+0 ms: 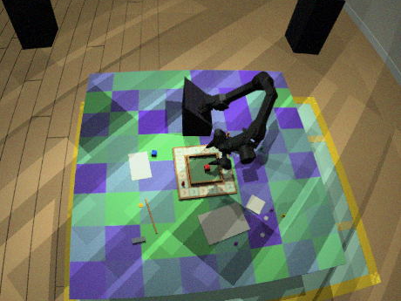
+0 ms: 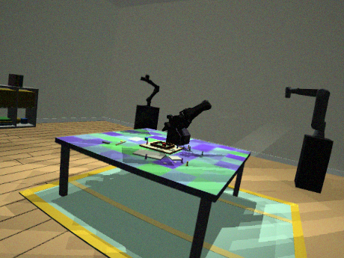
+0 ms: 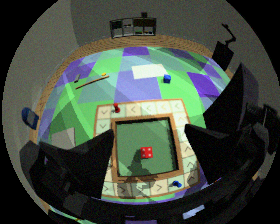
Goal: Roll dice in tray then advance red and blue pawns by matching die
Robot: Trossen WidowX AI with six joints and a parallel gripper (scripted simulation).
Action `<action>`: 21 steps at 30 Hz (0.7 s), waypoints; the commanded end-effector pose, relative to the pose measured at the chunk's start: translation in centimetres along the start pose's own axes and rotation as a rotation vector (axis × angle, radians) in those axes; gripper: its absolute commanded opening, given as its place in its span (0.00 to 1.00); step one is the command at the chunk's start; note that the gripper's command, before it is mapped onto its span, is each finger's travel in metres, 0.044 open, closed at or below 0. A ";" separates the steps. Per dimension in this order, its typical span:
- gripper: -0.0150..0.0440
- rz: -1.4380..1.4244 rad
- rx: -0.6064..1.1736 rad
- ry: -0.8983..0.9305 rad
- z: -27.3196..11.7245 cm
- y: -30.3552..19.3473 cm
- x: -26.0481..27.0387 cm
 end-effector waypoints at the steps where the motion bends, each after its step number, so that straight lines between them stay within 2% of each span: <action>1: 1.00 -0.024 0.181 -0.083 1.8 1.6 0.4; 6: 1.00 -0.018 0.675 -0.100 6.1 5.4 0.7; 8: 1.00 -0.001 0.797 -0.062 7.0 6.4 0.6; 14: 1.00 0.002 0.812 -0.056 7.2 6.6 0.6; 15: 1.00 0.000 0.727 -0.083 6.5 6.2 0.5; 16: 1.00 0.000 0.727 -0.083 6.5 6.2 0.5; 21: 0.78 -0.207 0.723 -0.001 9.5 9.2 0.7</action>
Point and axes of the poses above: the point midway between the two fingers, 35 mm back from their tips, its own z axis out along the fingers, its own x axis across the jaws, y = z × x, the point moved 10 cm from there along -z, back along the fingers, and after that the axes turned 5 degrees about z, right-handed, at the moved point
